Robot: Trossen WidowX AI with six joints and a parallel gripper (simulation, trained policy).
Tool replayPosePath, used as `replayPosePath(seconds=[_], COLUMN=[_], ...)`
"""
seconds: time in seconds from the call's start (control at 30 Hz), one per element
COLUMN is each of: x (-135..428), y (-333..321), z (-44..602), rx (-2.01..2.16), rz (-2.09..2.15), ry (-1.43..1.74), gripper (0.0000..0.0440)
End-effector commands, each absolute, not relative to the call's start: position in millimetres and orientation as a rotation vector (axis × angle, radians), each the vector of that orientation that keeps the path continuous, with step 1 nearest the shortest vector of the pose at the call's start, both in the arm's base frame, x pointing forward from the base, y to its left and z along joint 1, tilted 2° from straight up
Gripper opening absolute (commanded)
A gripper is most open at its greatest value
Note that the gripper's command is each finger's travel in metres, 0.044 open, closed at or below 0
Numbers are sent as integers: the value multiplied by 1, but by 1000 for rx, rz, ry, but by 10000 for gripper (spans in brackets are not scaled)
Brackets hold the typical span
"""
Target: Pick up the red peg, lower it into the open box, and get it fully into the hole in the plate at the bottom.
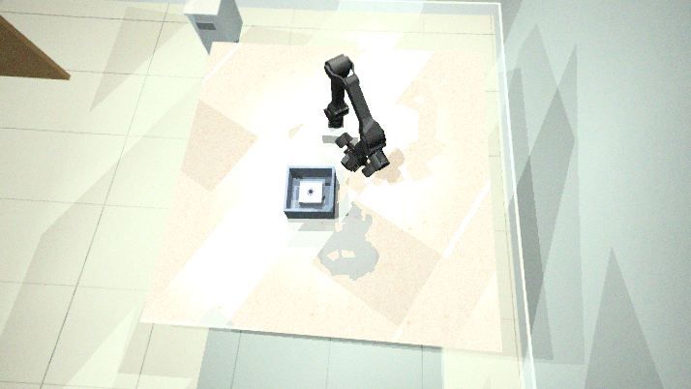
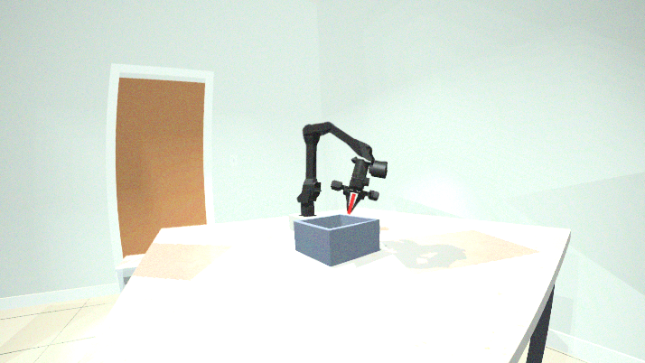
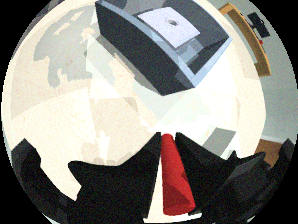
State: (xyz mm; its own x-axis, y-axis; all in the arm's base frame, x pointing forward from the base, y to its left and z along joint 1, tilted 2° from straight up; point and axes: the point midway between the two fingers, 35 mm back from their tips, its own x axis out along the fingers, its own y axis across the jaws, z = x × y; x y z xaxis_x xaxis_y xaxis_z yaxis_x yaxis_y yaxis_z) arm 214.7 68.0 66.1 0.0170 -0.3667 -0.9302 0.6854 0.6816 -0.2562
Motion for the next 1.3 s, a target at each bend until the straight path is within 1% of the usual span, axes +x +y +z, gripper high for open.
replayPosePath(seconds=[0.0,0.57,1.27], x=[225,269,316], y=[58,-5,-80], z=[85,106,77], rx=[321,465,529], rz=[-863,-998,-955], ry=[1277,1156,1177], gripper=[0,0,0])
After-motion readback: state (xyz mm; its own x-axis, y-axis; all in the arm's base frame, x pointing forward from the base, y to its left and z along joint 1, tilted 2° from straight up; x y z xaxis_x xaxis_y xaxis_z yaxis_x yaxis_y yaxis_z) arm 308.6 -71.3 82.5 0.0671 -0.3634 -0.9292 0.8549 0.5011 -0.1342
